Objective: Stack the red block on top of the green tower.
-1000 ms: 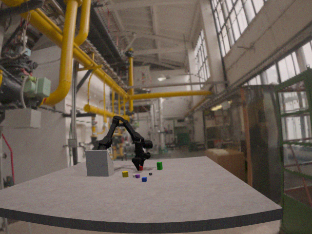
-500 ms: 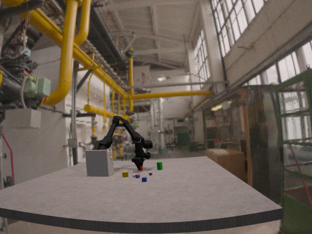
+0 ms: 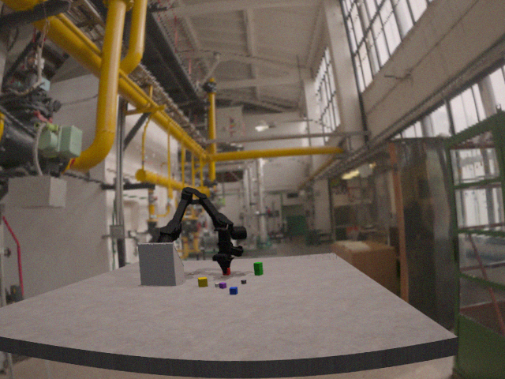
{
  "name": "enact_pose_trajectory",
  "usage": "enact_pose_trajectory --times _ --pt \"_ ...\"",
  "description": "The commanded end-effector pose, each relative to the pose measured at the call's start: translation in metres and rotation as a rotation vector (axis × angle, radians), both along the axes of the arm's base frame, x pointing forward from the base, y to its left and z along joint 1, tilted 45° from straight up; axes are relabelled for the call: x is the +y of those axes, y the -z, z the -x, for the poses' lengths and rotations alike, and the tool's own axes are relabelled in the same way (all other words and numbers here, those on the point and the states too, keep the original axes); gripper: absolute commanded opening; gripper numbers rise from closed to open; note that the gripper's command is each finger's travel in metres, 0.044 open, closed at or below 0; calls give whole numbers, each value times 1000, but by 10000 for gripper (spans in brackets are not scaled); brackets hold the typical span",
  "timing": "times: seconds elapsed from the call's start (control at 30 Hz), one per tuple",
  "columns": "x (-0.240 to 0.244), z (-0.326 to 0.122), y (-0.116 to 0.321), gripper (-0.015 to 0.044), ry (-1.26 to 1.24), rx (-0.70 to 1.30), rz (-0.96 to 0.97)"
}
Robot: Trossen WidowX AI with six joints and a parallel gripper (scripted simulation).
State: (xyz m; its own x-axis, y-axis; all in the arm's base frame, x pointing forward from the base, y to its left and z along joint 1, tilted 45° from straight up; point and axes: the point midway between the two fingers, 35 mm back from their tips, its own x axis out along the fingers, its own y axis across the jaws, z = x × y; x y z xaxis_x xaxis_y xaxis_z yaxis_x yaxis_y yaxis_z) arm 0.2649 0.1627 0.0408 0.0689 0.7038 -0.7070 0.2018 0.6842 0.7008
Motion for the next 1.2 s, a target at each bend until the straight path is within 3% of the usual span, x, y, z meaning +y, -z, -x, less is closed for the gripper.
enact_pose_trajectory --times 0.0,0.77,1.17 --pt "-11 -1 -12 0 4 -10 -2" --pt "-77 6 -78 0 4 -10 2" --pt "-81 1 -81 0 4 -10 2"
